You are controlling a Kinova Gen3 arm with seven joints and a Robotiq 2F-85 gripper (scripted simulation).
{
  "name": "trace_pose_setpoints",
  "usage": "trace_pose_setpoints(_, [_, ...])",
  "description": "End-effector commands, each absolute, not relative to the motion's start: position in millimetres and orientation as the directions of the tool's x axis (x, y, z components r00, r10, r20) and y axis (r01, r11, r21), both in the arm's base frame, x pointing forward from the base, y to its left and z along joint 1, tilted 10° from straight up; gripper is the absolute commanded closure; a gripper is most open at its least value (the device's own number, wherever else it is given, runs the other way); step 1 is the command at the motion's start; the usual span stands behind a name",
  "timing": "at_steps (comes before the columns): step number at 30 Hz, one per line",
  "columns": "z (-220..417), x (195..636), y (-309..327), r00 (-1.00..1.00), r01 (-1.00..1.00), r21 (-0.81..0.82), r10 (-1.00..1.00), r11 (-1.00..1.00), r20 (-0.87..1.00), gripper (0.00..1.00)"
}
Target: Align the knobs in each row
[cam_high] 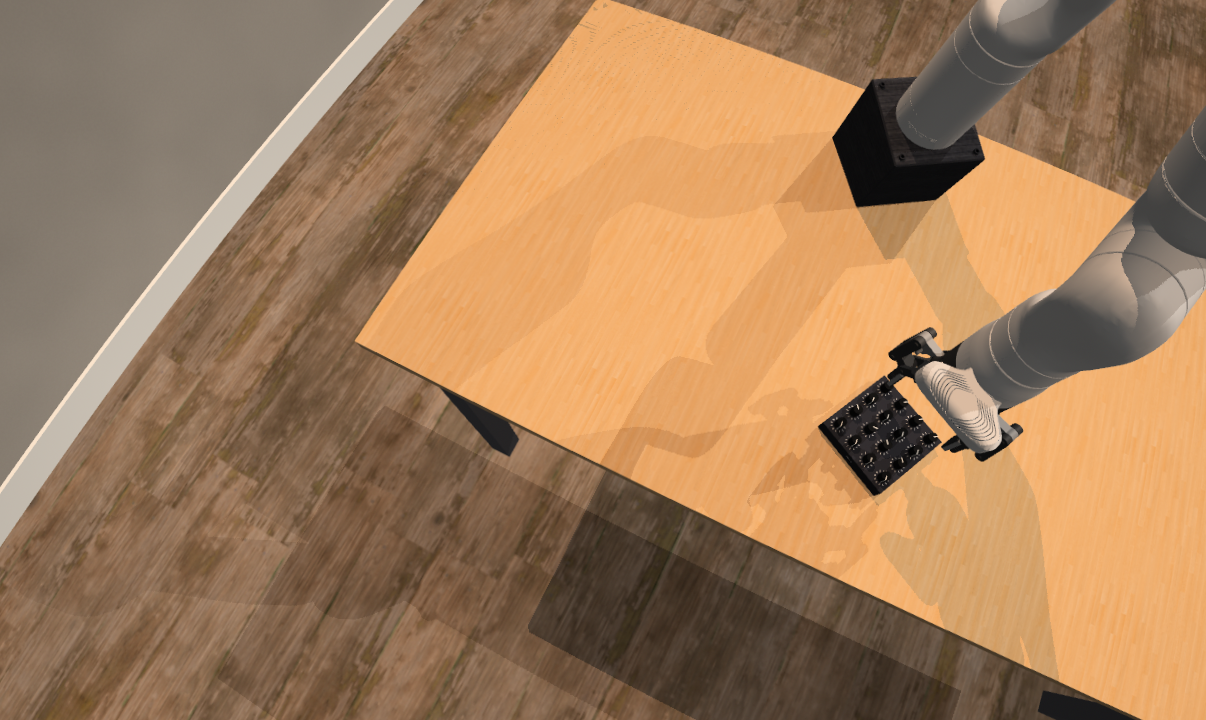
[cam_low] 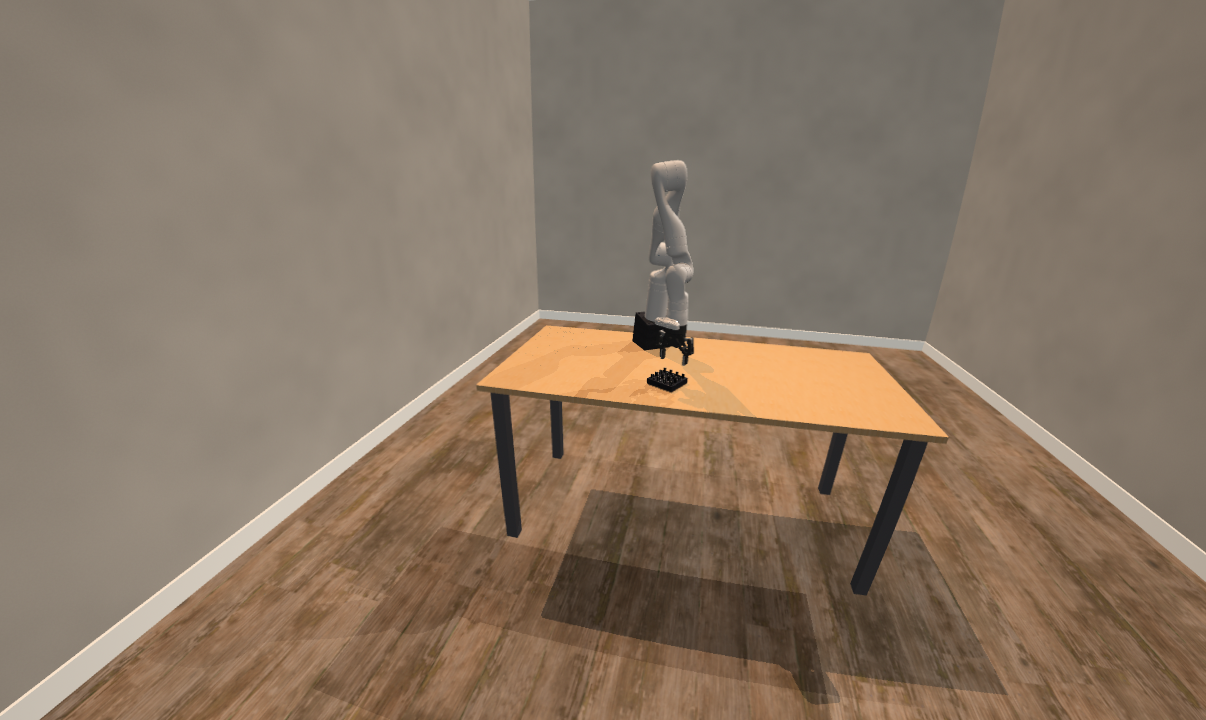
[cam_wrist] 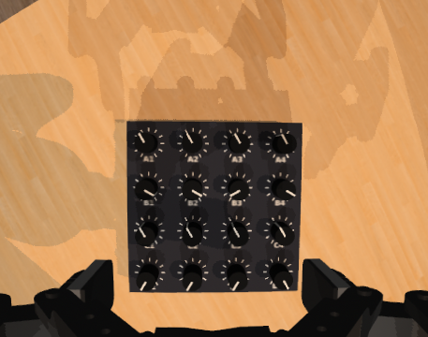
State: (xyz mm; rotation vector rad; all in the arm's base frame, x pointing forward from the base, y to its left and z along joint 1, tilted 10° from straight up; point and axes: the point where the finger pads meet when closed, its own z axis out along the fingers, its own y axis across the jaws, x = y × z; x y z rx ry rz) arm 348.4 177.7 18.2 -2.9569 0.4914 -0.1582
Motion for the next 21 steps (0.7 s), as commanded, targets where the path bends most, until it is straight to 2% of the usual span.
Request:
trace_pose_setpoints(1, [19,348,178,0.941,-0.313,-0.155,-0.328,-0.937,0.082,0.0])
trace_pose_setpoints(21, [17,320,188,0.941,-0.313,-0.155,-0.328,-0.937,0.081,0.0])
